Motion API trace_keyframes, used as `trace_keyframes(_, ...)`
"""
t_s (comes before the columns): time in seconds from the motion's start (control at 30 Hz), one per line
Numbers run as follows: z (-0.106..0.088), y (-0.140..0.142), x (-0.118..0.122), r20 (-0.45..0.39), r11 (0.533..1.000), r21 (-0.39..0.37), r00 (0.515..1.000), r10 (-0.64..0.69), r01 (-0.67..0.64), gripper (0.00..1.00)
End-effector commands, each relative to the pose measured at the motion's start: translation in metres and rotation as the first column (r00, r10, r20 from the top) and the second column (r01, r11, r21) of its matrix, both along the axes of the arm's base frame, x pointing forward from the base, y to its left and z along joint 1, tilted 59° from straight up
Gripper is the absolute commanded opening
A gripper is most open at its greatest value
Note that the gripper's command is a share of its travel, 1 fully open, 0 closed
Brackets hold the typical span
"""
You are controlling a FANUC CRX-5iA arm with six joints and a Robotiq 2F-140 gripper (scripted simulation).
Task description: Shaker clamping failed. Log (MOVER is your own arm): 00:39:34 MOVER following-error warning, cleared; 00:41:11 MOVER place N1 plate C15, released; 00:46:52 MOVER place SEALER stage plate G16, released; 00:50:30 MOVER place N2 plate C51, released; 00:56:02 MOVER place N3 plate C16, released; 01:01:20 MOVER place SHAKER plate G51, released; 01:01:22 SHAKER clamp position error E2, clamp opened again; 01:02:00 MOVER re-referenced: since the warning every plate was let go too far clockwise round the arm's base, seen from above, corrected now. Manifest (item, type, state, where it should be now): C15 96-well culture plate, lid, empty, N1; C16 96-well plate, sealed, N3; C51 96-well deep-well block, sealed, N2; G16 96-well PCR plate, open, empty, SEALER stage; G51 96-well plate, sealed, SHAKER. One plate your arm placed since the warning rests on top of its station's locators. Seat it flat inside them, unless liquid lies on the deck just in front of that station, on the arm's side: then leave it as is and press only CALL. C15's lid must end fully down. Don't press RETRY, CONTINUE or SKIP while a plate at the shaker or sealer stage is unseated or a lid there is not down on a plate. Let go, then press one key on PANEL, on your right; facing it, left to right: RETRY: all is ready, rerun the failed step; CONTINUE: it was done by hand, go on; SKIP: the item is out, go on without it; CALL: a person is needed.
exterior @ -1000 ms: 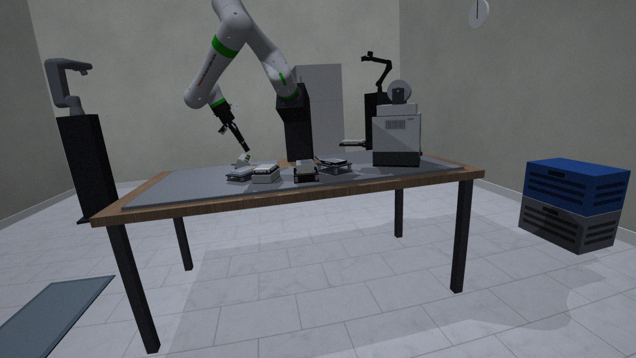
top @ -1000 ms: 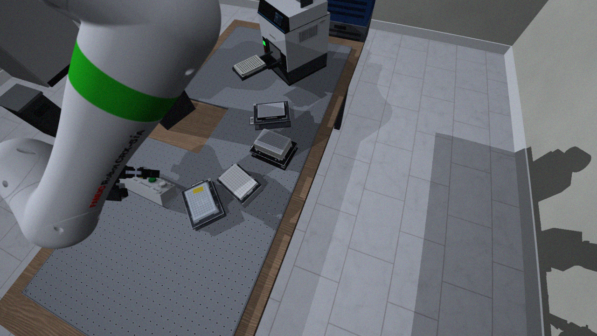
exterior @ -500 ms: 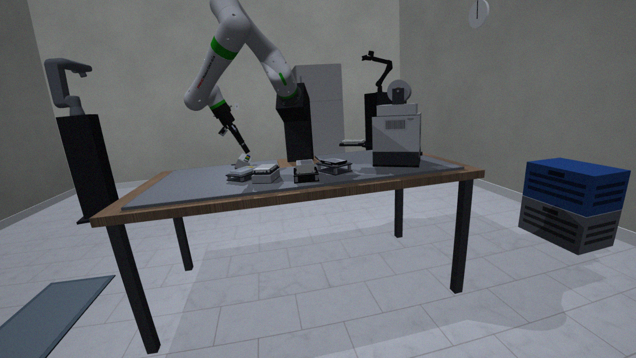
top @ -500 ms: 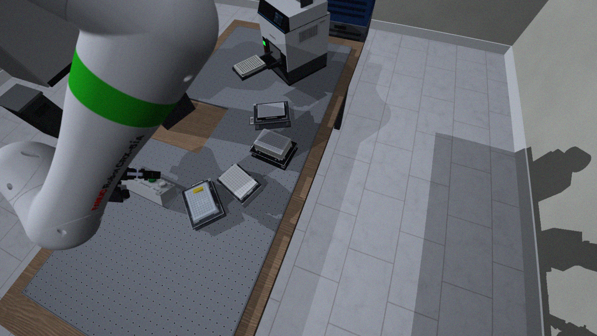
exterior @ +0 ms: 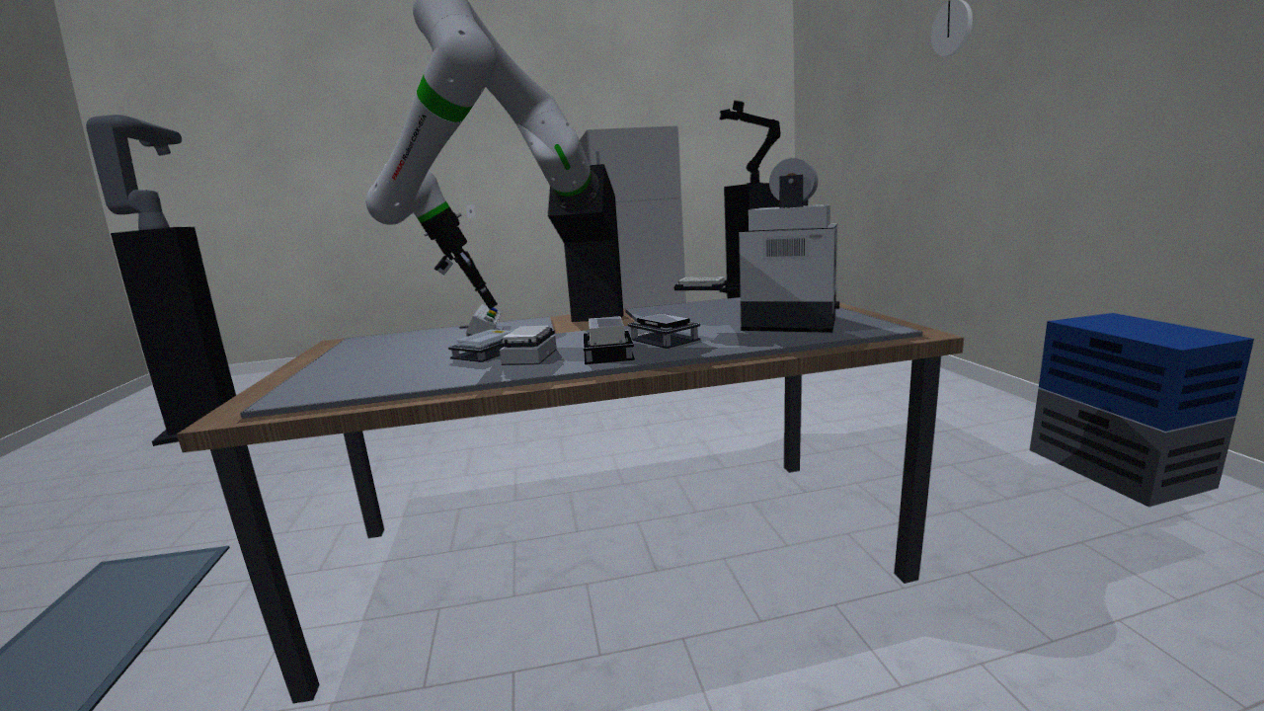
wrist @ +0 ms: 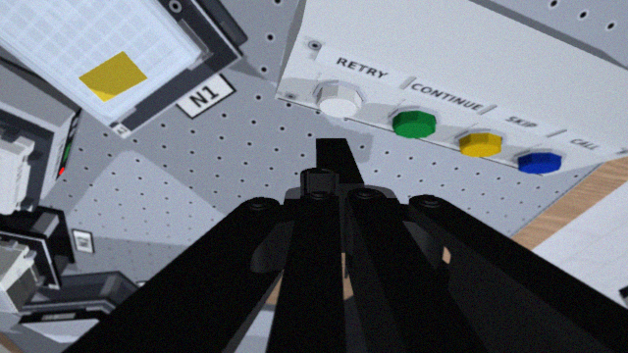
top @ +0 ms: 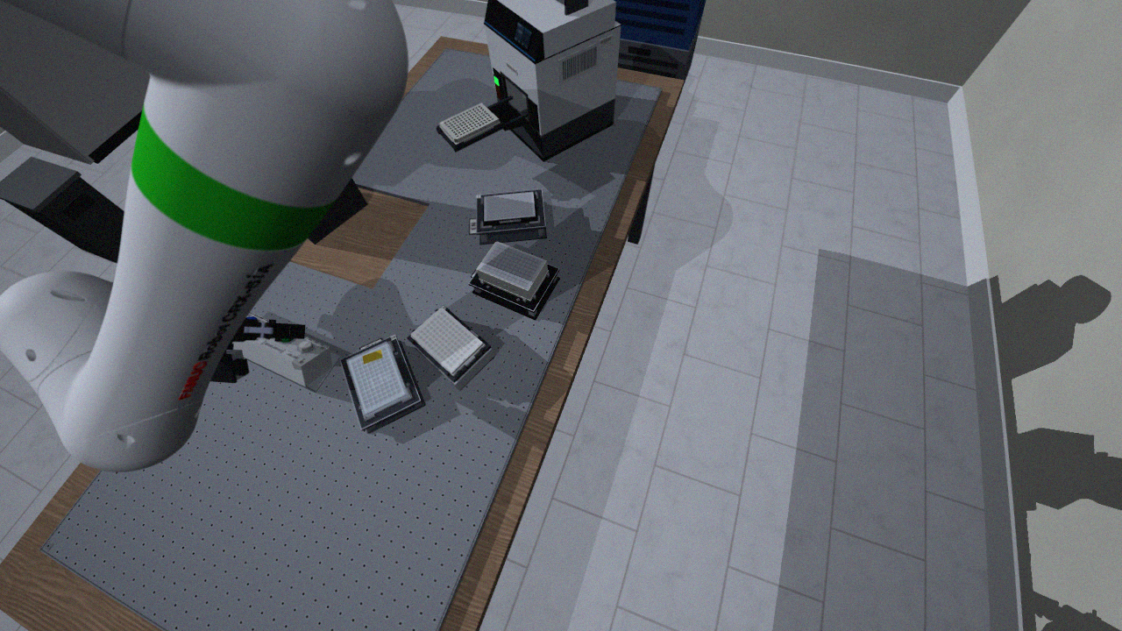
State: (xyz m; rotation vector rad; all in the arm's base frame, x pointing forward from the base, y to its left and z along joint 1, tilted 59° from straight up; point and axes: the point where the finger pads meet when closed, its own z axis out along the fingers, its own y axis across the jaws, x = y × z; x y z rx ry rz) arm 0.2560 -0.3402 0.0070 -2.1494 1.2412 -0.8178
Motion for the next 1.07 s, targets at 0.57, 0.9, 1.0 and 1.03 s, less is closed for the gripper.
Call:
trace_keyframes(0.57,-0.003,-0.008,0.006,0.0,1.0,-0.001,1.0,-0.001,0.001,0.1)
trace_keyframes(0.9,-0.005,-0.012,0.011,0.0,1.0,-0.001,1.0,-0.001,0.001,0.1)
trace_keyframes(1.0,-0.006,-0.014,0.012,0.0,1.0,-0.001,1.0,-0.001,0.001,0.1)
trace_keyframes(1.03,-0.006,-0.014,0.012,0.0,1.0,-0.001,1.0,-0.001,0.001,0.1)
